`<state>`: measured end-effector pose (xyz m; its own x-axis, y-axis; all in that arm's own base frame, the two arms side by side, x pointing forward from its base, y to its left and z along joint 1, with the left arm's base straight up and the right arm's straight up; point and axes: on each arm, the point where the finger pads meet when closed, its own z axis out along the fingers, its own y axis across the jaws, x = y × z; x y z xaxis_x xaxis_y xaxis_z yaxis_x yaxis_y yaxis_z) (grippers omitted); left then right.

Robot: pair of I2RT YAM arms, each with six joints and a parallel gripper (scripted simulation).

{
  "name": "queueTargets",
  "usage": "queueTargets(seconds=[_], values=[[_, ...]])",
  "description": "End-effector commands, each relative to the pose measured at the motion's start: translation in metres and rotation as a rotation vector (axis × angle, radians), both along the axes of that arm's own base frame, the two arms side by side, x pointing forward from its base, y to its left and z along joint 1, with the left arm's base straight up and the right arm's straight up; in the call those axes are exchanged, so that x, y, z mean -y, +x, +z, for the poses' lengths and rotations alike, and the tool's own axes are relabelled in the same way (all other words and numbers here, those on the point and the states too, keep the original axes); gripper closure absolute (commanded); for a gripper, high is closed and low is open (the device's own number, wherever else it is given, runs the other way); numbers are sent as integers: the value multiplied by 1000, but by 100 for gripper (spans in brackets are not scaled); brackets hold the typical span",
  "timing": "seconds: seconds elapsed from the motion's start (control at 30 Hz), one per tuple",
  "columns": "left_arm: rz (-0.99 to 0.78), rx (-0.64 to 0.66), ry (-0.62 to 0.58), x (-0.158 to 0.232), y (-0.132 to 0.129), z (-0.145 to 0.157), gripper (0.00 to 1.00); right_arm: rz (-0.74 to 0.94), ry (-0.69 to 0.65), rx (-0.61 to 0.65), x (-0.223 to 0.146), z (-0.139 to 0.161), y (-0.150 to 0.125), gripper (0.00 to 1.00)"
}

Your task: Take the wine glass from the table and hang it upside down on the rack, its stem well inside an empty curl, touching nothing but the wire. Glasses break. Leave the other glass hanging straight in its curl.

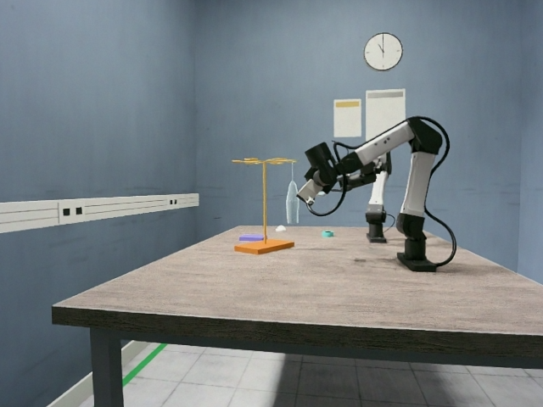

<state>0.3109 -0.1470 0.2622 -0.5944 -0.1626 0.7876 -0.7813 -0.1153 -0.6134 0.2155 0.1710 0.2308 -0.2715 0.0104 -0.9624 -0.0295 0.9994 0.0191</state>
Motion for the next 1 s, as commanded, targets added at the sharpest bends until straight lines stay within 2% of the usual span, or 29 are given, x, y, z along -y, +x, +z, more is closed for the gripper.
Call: queueTargets(seconds=[0.0, 0.5, 0.53, 0.63, 0.97], values=[[-3, 44, 2, -2, 3, 12, 82, -1, 18, 4, 3, 3, 2, 100], [-3, 42, 2, -2, 2, 11, 82, -5, 28, -5, 7, -1, 6, 100], [-3, 34, 2, -1, 0, 8, 82, -8, 77, 10, 4, 9, 6, 100], [-3, 44, 2, -2, 3, 12, 82, -5, 50, -6, 7, -2, 7, 100], [-3, 44, 2, -2, 3, 12, 82, -8, 65, -7, 11, -1, 11, 100]])
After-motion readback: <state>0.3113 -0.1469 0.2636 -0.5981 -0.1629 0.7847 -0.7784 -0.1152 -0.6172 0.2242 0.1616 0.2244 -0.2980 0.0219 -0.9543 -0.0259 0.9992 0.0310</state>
